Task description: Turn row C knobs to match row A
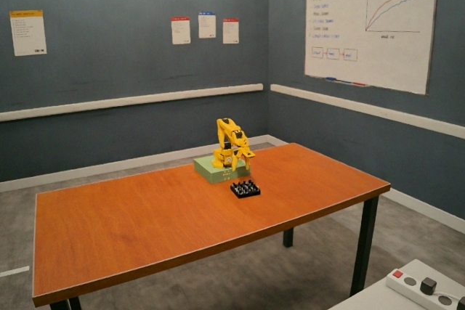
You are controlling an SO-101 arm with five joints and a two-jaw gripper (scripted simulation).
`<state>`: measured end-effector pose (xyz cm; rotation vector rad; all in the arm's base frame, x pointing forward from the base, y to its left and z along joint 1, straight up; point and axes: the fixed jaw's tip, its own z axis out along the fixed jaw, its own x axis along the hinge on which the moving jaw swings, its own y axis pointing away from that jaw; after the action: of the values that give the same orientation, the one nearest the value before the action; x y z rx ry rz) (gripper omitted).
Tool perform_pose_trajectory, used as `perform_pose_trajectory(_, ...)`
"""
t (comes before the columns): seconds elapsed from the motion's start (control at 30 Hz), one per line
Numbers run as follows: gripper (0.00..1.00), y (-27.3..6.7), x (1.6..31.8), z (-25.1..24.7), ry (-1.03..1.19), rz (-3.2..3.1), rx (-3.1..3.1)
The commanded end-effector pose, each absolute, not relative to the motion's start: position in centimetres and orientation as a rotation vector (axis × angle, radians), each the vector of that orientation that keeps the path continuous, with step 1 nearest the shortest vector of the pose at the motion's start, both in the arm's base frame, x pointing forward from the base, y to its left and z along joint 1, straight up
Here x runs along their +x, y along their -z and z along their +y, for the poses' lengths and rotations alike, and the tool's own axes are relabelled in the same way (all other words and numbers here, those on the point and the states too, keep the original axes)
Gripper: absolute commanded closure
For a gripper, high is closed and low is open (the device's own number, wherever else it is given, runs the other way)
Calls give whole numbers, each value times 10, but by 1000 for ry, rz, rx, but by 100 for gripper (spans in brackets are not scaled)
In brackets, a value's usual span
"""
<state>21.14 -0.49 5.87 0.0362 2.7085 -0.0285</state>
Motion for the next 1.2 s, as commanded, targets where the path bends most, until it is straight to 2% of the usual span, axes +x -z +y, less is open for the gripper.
perform_pose_trajectory(0.0,60,-54,209,-5,25,2743,37)
perform_pose_trajectory(0.6,60,-13,174,-3,3,3103,42)
perform_pose_trajectory(1.0,60,-9,170,-2,0,3141,52)
perform_pose_trajectory(1.17,64,-9,171,-3,0,3136,177)
